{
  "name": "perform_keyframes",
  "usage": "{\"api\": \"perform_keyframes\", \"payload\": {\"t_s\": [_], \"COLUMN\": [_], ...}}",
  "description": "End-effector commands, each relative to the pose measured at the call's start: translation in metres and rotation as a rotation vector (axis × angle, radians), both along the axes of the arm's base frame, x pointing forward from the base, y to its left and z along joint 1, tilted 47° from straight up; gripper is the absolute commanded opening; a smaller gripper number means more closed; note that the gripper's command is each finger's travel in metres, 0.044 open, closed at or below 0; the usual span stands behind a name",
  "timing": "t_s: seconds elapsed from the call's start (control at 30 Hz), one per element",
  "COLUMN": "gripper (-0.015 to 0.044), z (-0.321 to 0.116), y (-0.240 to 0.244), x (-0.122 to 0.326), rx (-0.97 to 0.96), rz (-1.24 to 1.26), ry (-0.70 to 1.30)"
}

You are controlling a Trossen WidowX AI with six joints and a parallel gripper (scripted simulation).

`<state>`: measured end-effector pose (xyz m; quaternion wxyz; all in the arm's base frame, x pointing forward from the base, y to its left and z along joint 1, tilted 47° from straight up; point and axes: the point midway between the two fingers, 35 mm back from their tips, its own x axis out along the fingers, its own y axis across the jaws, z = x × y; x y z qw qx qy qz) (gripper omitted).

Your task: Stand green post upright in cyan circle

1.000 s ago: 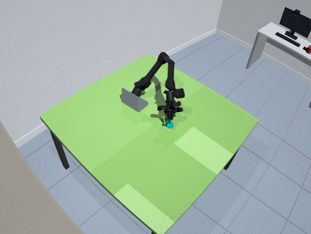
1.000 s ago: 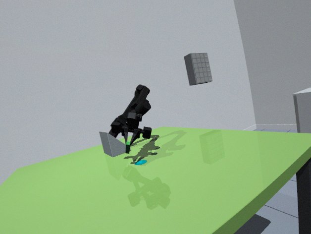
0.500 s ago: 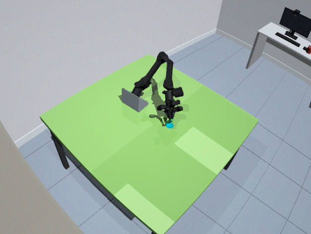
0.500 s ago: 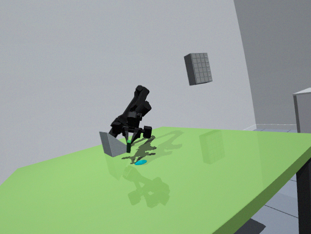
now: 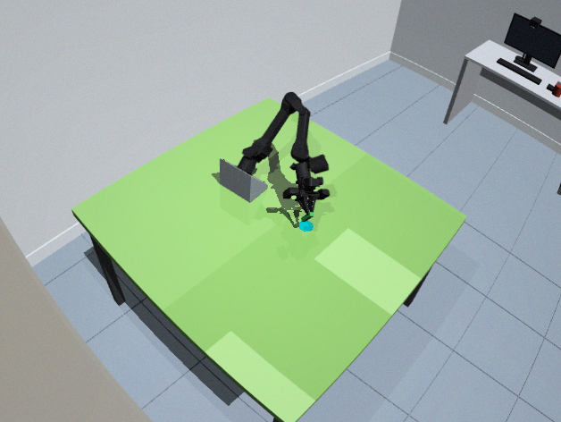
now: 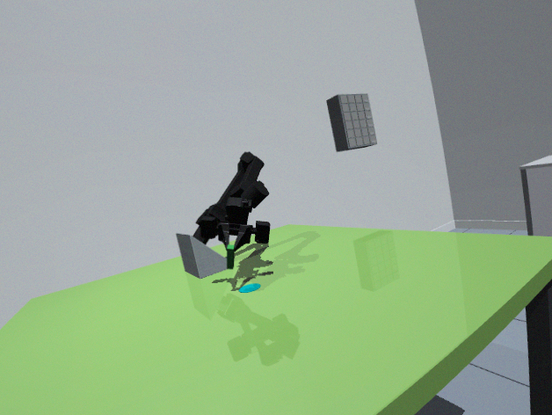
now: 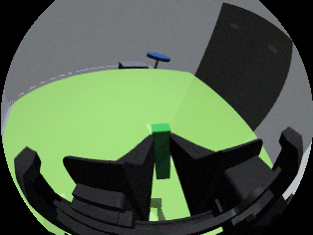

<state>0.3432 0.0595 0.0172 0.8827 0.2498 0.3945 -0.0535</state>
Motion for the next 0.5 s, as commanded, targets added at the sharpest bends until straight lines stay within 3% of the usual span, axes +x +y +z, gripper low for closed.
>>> {"api": "perform_keyframes", "payload": {"t_s": [0.0,0.47], "gripper": [0.0023,0.0023], "z": [0.0007,0.0095], "y": [-0.0004,-0.0007], "x": [-0.0033,-0.0084], "rx": [0.003,0.026], "rz": [-0.02,-0.074], "ry": [-0.021,-0.109]}}
